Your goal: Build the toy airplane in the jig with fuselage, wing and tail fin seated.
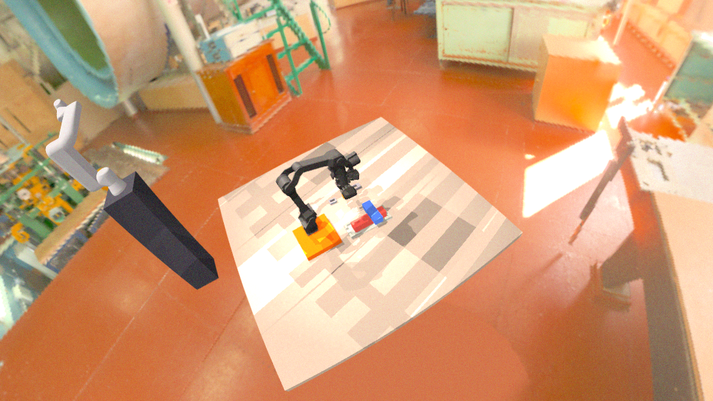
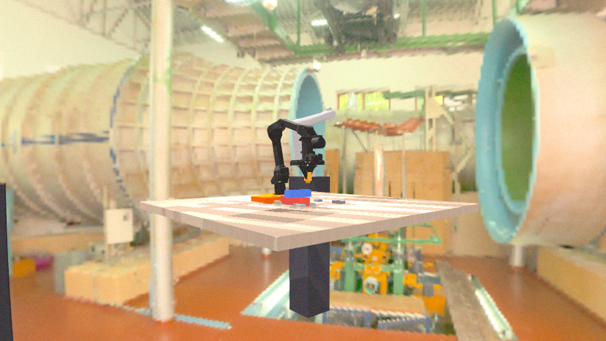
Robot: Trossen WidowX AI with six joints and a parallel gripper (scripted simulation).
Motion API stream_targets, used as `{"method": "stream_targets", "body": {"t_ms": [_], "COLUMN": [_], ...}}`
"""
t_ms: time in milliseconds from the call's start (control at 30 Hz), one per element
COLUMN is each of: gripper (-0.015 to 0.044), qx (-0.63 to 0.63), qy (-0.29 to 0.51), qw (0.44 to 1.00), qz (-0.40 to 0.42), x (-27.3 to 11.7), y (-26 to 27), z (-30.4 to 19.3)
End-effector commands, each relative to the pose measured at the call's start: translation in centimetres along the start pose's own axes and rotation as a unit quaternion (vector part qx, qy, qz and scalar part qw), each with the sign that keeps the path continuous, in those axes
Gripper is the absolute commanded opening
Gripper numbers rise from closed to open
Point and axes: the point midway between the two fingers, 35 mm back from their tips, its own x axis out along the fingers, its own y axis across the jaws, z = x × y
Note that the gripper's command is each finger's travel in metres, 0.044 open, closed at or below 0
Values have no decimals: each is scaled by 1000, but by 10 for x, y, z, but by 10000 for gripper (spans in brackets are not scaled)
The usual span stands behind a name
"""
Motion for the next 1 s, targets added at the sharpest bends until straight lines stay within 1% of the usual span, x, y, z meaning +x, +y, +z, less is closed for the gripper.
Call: {"method": "stream_targets", "body": {"t_ms": [0,967], "gripper": [0,0], "qx": [-4,-16], "qy": [2,2], "qw": [1000,1000], "qz": [-3,-12], "x": [4,21], "y": [-11,-102], "z": [1,-5]}}
